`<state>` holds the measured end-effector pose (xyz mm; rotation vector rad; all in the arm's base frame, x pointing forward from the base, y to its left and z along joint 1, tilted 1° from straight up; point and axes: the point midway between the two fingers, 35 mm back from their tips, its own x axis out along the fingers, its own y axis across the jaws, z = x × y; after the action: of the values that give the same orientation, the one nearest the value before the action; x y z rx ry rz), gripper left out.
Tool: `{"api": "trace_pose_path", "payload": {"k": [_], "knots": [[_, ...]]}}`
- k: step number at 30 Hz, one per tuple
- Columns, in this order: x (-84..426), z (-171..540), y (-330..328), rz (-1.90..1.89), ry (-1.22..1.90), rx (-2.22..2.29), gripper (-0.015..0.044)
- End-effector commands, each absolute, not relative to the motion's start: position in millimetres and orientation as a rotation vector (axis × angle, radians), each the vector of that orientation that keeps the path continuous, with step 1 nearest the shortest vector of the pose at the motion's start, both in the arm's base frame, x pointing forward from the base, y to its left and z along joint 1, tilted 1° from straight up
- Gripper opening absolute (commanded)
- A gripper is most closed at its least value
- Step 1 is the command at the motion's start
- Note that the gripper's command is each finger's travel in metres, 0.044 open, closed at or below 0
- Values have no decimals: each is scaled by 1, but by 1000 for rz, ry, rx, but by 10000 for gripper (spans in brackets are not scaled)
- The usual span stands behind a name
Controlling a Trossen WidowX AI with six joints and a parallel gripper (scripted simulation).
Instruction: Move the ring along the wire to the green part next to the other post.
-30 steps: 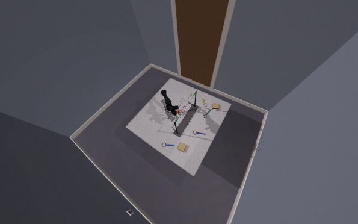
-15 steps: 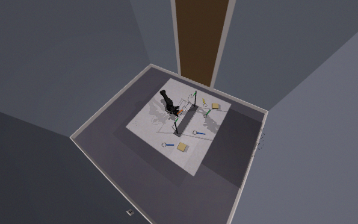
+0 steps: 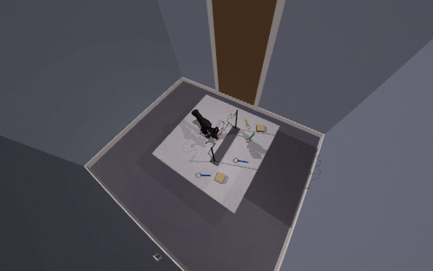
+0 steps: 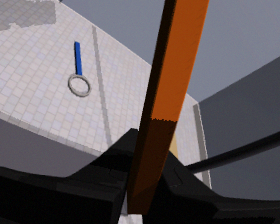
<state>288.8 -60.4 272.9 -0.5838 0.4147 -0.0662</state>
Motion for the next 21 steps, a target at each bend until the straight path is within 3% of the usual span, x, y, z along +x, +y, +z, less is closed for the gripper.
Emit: {"api": "trace_pose_path", "payload": {"k": [1, 21], "knots": [[286, 266, -48, -48, 427, -500, -150], [277, 249, 11, 43, 472, -163, -150]]}}
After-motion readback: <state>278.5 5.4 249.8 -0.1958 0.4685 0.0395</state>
